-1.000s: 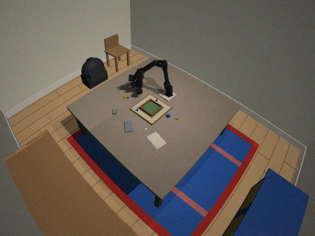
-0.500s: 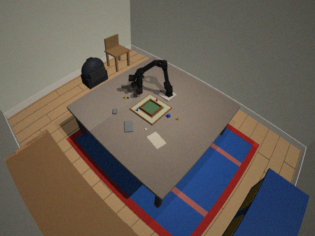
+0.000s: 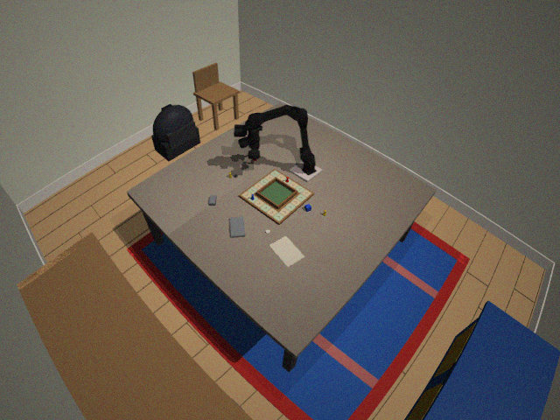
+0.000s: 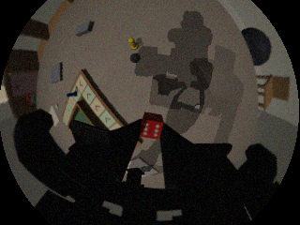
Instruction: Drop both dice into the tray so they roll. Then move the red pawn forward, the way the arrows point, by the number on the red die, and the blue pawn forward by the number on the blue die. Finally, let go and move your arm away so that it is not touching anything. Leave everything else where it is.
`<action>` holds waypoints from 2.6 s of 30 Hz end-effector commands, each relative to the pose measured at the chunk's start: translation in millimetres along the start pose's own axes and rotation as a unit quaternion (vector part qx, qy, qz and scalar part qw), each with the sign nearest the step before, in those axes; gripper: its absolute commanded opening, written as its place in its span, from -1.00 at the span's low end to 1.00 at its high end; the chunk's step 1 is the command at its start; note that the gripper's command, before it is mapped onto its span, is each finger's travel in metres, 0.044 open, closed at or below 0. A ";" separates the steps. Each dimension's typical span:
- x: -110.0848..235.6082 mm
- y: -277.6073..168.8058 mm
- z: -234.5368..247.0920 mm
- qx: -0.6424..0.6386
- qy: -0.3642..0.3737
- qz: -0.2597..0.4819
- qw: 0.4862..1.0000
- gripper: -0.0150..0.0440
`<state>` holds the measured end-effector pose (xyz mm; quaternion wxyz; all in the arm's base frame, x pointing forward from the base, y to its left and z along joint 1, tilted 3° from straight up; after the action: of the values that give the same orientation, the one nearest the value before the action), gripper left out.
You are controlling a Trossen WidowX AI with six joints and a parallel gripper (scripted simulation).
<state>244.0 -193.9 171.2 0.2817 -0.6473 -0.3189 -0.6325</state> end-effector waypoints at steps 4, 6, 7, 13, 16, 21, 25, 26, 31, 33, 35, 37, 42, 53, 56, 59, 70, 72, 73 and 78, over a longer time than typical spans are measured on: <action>35.6 -1.8 2.0 -0.001 -0.002 -0.004 1.000 -0.49; 45.1 -3.4 2.5 -0.001 -0.002 -0.004 1.000 -0.49; 47.7 -3.9 2.7 -0.001 -0.002 -0.004 1.000 -0.49; 46.5 -6.1 15.8 0.018 -0.001 -0.004 1.000 -0.49; 43.9 -9.5 31.5 0.042 0.000 -0.004 0.999 -0.49; 39.9 -17.0 55.1 0.075 -0.002 -0.003 0.997 -0.49; 36.8 -24.4 71.4 0.095 -0.007 -0.003 0.995 -0.49; 36.0 -26.4 75.9 0.102 -0.008 -0.003 0.995 -0.49; 31.9 -37.7 98.1 0.137 -0.009 -0.003 0.991 -0.49; 30.2 -42.6 106.9 0.152 -0.008 -0.003 0.988 -0.49; 28.6 -47.9 115.6 0.168 -0.008 -0.003 0.986 -0.49; 26.9 -53.4 124.0 0.183 -0.007 -0.003 0.983 -0.49; 22.8 -68.4 144.5 0.224 -0.004 -0.003 0.975 -0.49; 13.7 -107.1 184.5 0.316 0.004 -0.002 0.949 -0.49; 11.2 -118.8 193.8 0.340 0.006 -0.001 0.940 -0.49; 8.7 -131.0 202.4 0.365 0.008 -0.001 0.931 -0.49; 2.9 -140.8 199.3 0.374 0.062 -0.097 0.920 -0.49; 1.6 -142.1 197.1 0.372 0.078 -0.126 0.916 -0.49; 0.5 -142.8 196.3 0.371 0.085 -0.141 0.914 -0.49; -4.3 -146.7 192.2 0.364 0.122 -0.216 0.898 -0.49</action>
<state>257.8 47.5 156.5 0.4094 -0.3585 -0.6089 -0.5772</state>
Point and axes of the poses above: the point midway between the two fingers, 35 mm back from their tips, its own x axis back along the fingers, its own z axis across the jaws, y = z × x, the point moved 5 cm from there along x, back along the fingers, and after that the axes turned 5 degrees about -x, right-handed, at the moved point
